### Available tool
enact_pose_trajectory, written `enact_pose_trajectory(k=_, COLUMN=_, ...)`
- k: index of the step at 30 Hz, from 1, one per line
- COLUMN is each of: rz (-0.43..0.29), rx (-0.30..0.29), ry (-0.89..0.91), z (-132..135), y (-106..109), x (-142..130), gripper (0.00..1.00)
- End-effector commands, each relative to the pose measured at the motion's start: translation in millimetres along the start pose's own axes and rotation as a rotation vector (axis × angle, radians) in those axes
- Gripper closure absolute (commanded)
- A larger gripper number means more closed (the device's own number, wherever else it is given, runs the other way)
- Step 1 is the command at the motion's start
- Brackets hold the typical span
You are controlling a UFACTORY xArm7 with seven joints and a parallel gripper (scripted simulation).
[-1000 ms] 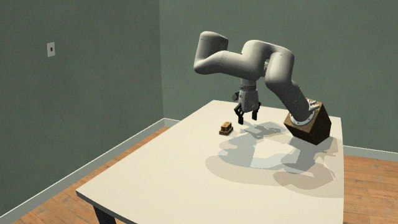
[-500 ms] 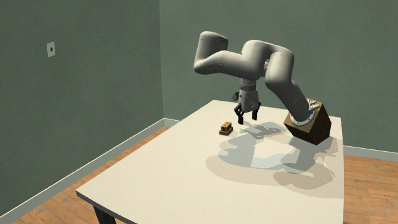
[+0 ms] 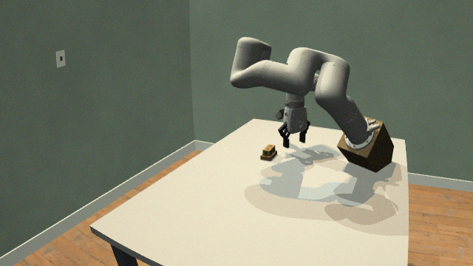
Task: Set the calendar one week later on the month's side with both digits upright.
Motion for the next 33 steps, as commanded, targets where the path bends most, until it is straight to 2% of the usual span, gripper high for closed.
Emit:
enact_pose_trajectory(k=1, rz=0.003, rx=-0.002, ry=0.0, z=0.6, y=1.3, x=0.5, gripper=0.0)
enact_pose_trajectory(k=10, rz=0.003, rx=-0.002, ry=0.0, z=0.6, y=7.6, x=0.5, gripper=0.0)
enact_pose_trajectory(k=23, rz=0.003, rx=-0.002, ry=0.0, z=0.5, y=57.5, x=0.4, gripper=0.0)
enact_pose_trajectory(k=33, rz=0.003, rx=-0.002, ry=0.0, z=0.5, y=61.3, x=0.4, gripper=0.0)
Point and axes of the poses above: the point where the finger pads meet when closed, its own y axis back along the fingers, its own z axis across the jaws, x = y × z, the point moved 8 cm from there along y, back along the fingers, and after that the axes turned 9 degrees about y, right-handed, at the moved point
